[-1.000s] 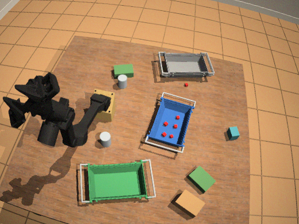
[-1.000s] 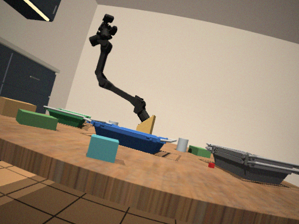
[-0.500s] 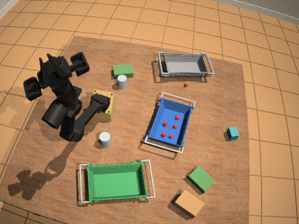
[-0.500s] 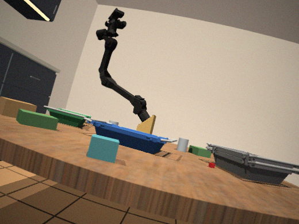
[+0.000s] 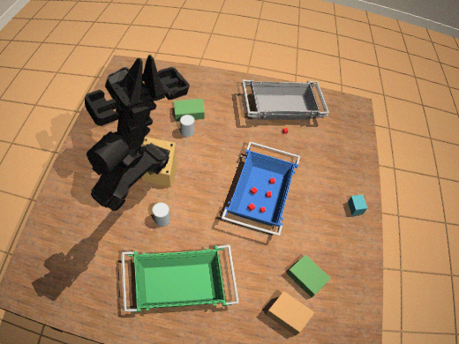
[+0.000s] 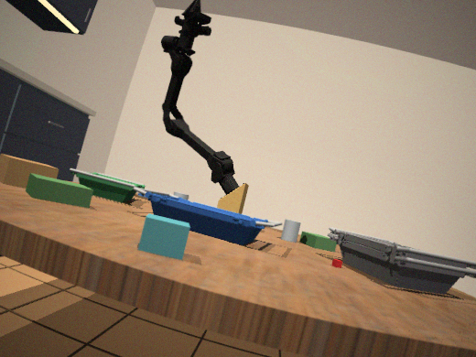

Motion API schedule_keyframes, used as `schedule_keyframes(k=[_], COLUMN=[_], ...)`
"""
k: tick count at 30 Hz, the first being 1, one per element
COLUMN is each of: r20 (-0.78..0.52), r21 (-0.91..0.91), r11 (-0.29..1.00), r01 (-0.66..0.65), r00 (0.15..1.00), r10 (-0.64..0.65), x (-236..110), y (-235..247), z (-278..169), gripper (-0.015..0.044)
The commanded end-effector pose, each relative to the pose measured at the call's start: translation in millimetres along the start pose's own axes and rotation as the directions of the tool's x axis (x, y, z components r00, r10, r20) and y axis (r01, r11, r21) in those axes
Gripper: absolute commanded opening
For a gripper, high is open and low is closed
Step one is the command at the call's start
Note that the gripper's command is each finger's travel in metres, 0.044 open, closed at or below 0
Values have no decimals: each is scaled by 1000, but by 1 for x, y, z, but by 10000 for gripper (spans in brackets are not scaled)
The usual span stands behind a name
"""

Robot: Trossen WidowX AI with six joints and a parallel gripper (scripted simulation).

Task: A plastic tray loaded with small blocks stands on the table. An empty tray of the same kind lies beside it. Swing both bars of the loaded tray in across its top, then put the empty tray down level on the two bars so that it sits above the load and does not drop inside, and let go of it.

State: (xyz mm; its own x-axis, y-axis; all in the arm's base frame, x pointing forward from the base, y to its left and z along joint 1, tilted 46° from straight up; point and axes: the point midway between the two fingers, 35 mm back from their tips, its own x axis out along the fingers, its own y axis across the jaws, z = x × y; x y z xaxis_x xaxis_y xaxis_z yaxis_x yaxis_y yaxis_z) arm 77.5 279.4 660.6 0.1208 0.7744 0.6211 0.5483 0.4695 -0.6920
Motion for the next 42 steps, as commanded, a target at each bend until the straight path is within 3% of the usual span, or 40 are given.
schedule_keyframes(k=[1,10,20,25,31,37,42], r20=[-50,-180,-321,-403,-467,-480,-437], r21=[91,322,565,718,839,877,845], r11=[987,885,714,584,486,475,530], r01=[-129,-336,-414,-379,-246,-74,71], r00=[990,896,687,458,134,-204,-479], r10=[134,406,652,793,874,854,762], x=[7,0,-39,-84,-157,-246,-325], y=[45,139,234,300,363,402,422], z=[-12,-50,-103,-136,-175,-207,-224], gripper=[83,83,83,83,83,83,83])
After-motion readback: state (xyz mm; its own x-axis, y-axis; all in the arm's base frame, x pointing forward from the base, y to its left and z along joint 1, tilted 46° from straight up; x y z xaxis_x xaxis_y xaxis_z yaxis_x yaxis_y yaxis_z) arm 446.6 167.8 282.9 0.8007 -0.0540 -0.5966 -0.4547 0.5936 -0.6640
